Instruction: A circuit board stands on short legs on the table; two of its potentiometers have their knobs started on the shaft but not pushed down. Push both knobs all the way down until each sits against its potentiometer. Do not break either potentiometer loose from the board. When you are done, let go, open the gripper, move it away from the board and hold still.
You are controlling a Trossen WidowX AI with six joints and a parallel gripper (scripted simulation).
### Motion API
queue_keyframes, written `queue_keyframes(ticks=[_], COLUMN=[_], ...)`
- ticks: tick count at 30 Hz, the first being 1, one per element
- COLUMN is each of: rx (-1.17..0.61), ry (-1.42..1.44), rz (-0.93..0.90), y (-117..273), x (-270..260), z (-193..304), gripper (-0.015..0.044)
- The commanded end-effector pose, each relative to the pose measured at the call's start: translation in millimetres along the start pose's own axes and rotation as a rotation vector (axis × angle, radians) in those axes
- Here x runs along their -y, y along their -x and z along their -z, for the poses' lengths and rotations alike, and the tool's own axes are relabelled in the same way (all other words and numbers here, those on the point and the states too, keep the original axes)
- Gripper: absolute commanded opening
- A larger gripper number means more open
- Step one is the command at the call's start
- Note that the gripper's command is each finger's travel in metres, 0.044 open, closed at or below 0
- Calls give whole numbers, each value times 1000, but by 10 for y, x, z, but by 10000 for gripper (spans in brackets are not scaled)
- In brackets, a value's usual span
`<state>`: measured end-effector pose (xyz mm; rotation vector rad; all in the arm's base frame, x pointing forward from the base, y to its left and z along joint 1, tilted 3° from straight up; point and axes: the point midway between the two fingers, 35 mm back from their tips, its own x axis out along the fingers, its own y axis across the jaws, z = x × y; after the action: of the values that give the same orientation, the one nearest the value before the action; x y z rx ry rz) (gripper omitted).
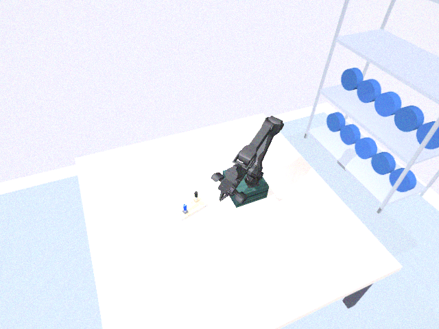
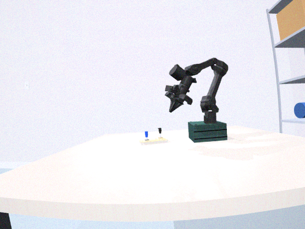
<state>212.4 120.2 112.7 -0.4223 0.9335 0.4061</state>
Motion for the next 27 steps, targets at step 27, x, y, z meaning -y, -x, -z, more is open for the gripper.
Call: queue_keyframes(ticks=[27], rx=[-525], ry=[50], rz=[-228], y=[-826], x=[1638], z=[503], gripper=[0])
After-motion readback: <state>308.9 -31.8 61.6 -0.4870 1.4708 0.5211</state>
